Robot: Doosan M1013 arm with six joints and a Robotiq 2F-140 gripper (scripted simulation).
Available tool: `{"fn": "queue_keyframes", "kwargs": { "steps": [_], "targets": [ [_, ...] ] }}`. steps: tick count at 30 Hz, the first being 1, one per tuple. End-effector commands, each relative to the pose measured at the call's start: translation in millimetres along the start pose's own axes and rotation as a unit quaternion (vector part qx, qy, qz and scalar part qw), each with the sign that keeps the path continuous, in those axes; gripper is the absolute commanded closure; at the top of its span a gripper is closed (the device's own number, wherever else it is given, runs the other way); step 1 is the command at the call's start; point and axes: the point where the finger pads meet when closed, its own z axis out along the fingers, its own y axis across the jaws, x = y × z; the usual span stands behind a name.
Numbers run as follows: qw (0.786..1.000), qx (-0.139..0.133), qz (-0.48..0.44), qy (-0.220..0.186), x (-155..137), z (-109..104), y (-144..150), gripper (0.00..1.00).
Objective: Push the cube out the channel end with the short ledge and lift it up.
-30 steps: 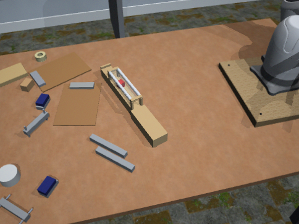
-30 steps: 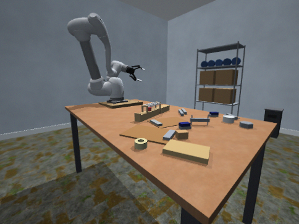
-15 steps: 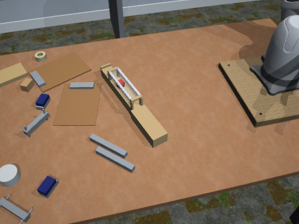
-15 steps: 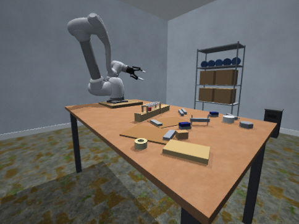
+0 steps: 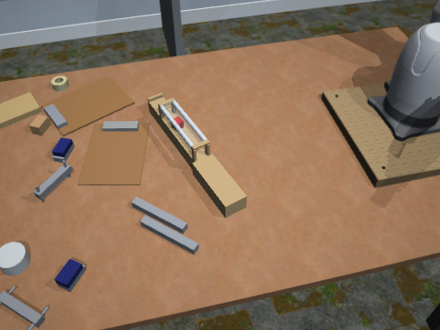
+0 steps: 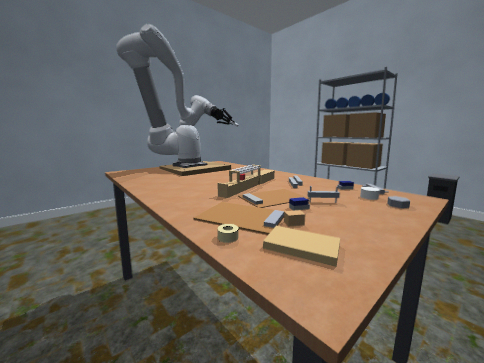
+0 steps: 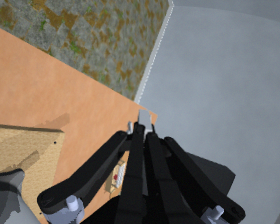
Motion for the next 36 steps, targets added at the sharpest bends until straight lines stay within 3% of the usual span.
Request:
{"fn": "queue_keyframes", "kwargs": {
  "steps": [1, 3, 4, 6, 7, 9, 12, 15, 16, 17, 18, 20, 21, 22, 23, 25, 26, 27, 29, 31, 32, 34, 35, 36],
  "targets": [
    [0.997, 0.042, -0.047, -0.053, 5, 18, 3, 1.0],
    [0.99, 0.075, -0.077, -0.087, 6, 34, 6, 1.0],
    [0.99, 0.075, -0.077, -0.087, 6, 34, 6, 1.0],
    [0.981, 0.113, -0.106, -0.118, 7, 53, 9, 1.0],
    [0.981, 0.113, -0.106, -0.118, 7, 53, 9, 1.0],
    [0.968, 0.158, -0.133, -0.144, 7, 75, 12, 1.0],
    [0.968, 0.158, -0.133, -0.144, 7, 75, 12, 1.0],
    [0.943, 0.232, -0.167, -0.169, 5, 115, 20, 1.0],
    [0.943, 0.232, -0.167, -0.169, 5, 115, 20, 1.0],
    [0.934, 0.258, -0.177, -0.174, 4, 131, 23, 1.0],
    [0.934, 0.258, -0.177, -0.174, 4, 131, 23, 1.0],
    [0.915, 0.31, -0.192, -0.175, -1, 164, 30, 1.0],
    [0.915, 0.31, -0.192, -0.175, -1, 164, 30, 1.0],
    [0.905, 0.335, -0.197, -0.173, -5, 182, 34, 1.0],
    [0.905, 0.335, -0.197, -0.173, -5, 182, 34, 1.0],
    [0.886, 0.383, -0.204, -0.162, -16, 220, 42, 1.0],
    [0.886, 0.383, -0.204, -0.162, -16, 220, 42, 1.0],
    [0.878, 0.404, -0.206, -0.153, -23, 239, 47, 1.0],
    [0.878, 0.404, -0.206, -0.153, -23, 239, 47, 1.0],
    [0.862, 0.443, -0.207, -0.131, -40, 280, 57, 1.0],
    [0.862, 0.443, -0.207, -0.131, -40, 280, 57, 1.0],
    [0.85, 0.474, -0.204, -0.105, -62, 321, 67, 1.0],
    [0.85, 0.474, -0.204, -0.105, -62, 321, 67, 1.0],
    [0.845, 0.487, -0.202, -0.091, -75, 341, 71, 1.0]
  ]
}}
